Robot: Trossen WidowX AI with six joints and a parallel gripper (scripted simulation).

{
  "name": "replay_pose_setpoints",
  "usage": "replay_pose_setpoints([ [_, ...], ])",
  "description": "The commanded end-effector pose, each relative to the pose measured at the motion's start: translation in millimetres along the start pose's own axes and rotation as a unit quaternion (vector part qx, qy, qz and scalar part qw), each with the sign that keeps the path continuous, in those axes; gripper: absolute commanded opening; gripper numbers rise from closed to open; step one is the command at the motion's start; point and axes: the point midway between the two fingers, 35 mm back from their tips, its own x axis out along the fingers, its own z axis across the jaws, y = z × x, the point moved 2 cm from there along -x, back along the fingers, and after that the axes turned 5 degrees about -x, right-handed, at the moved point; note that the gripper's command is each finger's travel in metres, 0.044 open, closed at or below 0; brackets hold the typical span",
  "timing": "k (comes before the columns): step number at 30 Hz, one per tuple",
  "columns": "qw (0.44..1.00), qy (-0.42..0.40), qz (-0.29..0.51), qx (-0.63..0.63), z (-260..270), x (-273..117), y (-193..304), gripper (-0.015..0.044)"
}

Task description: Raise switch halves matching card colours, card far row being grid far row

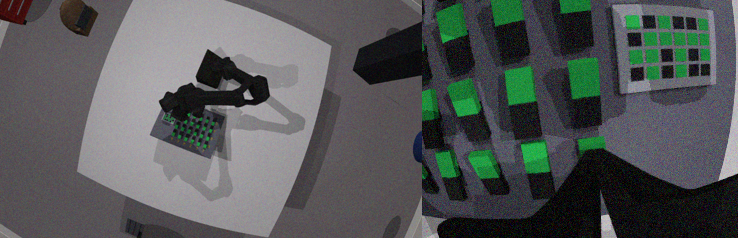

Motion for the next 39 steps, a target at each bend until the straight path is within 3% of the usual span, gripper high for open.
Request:
replay_pose_setpoints([
  [1,1.000,-0.002,0.000,0.002,0.4,1.0,0.2,0.0000],
  [39,1.000,-0.002,0.000,0.002,0.4,4.6,0.1,0.0000],
])
